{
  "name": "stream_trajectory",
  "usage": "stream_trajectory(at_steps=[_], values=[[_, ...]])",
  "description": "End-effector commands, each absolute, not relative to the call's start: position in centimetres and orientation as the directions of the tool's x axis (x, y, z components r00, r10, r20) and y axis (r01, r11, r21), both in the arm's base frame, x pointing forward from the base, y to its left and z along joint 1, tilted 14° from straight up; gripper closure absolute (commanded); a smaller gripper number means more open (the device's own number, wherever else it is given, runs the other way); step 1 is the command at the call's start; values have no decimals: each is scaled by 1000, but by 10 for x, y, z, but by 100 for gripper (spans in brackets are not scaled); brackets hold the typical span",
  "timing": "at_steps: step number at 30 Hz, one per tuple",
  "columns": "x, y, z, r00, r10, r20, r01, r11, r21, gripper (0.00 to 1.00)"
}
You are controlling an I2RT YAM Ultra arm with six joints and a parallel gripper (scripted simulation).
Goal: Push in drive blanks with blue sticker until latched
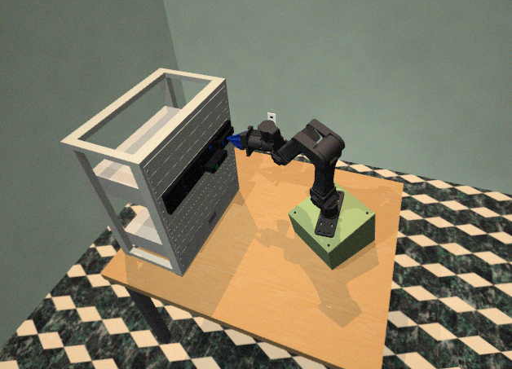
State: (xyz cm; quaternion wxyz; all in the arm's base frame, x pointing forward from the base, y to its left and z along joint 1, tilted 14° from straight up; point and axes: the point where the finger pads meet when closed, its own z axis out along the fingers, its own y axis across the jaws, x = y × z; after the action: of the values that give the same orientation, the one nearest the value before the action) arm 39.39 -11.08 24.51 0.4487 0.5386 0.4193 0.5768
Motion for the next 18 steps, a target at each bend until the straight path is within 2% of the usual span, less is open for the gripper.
stream_trajectory(at_steps=[1, 18], values=[[403, -131, 276, 29, 980, 198, -155, -191, 969, 100], [405, -134, 278, 31, 980, 198, -156, -191, 969, 100]])
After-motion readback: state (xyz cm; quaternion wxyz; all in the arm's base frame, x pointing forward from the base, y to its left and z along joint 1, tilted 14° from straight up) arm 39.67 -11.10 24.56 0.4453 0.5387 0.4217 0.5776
